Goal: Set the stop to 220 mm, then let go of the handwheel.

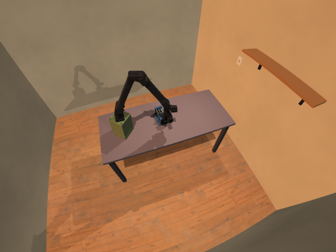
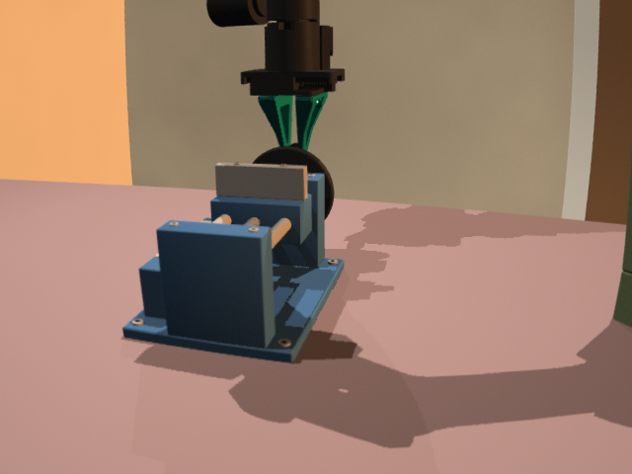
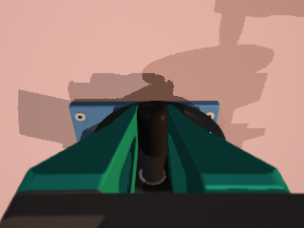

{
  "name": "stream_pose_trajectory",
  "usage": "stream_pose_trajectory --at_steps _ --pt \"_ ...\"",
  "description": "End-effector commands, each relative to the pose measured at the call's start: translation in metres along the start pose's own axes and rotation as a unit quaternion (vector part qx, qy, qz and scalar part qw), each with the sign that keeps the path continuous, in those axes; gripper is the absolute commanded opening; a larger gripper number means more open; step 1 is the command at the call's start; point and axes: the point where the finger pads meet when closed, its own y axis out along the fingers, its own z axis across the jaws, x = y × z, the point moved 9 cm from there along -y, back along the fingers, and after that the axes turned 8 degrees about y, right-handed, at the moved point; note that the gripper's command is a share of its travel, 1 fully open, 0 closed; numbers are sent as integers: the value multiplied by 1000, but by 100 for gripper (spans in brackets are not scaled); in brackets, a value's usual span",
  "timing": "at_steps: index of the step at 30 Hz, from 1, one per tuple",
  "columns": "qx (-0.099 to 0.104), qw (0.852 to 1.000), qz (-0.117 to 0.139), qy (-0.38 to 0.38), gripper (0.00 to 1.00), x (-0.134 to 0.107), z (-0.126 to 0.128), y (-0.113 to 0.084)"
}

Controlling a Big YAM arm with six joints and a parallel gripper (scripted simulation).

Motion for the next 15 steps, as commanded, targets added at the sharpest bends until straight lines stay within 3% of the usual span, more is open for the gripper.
stream_pose_trajectory --at_steps 1,15 --pt "18 1000 -4 0 6 9 -1 -19" --pt "18 1000 -5 0 6 11 -16 -14"
